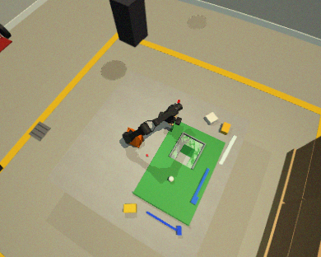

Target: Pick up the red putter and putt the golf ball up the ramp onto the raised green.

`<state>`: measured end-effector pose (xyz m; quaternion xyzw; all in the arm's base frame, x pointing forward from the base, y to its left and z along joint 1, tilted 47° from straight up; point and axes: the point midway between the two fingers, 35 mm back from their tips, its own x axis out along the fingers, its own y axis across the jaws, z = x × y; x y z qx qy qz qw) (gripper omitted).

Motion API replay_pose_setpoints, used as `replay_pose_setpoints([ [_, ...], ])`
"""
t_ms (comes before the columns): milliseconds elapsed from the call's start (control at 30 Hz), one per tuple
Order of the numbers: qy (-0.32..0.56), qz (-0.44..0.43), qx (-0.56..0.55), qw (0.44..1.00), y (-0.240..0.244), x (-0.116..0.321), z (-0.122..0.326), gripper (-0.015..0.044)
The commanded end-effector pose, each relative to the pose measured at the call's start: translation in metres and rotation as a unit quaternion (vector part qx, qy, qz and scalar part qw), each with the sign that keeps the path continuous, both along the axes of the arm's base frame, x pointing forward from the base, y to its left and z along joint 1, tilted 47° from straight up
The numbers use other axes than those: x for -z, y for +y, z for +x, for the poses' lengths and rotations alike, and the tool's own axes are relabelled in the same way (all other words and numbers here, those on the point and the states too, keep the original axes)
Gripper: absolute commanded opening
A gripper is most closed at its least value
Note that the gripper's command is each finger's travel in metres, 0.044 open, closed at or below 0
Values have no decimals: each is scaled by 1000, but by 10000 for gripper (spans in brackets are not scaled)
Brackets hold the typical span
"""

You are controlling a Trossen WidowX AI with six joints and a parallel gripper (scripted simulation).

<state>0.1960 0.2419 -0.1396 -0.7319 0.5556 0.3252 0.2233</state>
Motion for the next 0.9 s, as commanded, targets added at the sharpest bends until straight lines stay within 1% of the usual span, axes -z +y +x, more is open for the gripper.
replay_pose_setpoints([
  [0, -2, 8, 3, 1000, 19, -16, -3, 0],
  [367, -1, 8, 3, 1000, 52, -54, -16, 0],
  [467, -1, 4, -2, 1000, 47, -48, -14, 0],
  [567, -7, 8, 6, 1000, 45, -55, -10, 0],
  [867, -56, 34, 67, 996, 26, -99, 20, 0],
])
